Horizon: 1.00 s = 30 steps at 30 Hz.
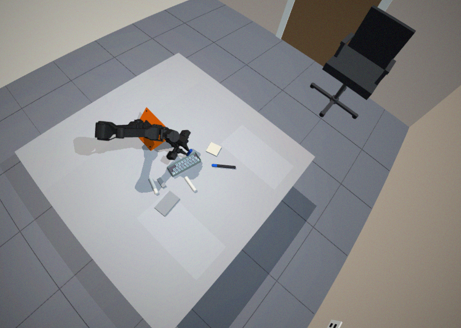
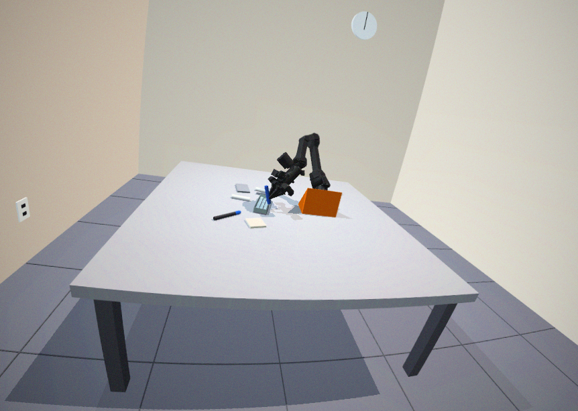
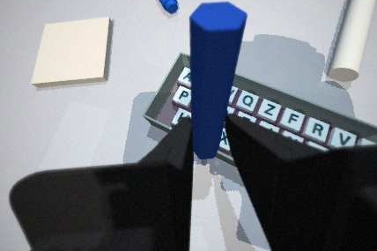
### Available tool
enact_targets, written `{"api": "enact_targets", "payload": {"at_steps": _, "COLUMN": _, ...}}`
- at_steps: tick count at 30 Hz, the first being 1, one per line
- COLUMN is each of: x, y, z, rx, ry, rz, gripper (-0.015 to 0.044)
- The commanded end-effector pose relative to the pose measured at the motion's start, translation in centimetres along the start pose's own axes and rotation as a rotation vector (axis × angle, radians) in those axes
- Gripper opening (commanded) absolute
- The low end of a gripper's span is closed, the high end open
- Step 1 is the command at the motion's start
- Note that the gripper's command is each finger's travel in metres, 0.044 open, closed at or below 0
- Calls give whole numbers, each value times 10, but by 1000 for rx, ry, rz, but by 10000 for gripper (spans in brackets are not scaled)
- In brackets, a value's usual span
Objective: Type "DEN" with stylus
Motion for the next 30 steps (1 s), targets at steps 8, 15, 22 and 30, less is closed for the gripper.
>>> {"api": "enact_targets", "payload": {"at_steps": 8, "x": 26, "y": 0, "z": -33, "rx": 71, "ry": -279, "rz": 74, "gripper": 0}}
{"api": "enact_targets", "payload": {"at_steps": 15, "x": 19, "y": -1, "z": -28, "rx": 71, "ry": -278, "rz": 73, "gripper": 0}}
{"api": "enact_targets", "payload": {"at_steps": 22, "x": 3, "y": -6, "z": -9, "rx": 73, "ry": -279, "rz": 75, "gripper": 0}}
{"api": "enact_targets", "payload": {"at_steps": 30, "x": 1, "y": -6, "z": -7, "rx": 73, "ry": -279, "rz": 75, "gripper": 0}}
Point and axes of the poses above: the point midway between the two fingers, 35 mm back from their tips, its own x axis back along the fingers, its own y axis across the jaws, z = x × y, the point moved 3 cm from there along x, back along the fingers
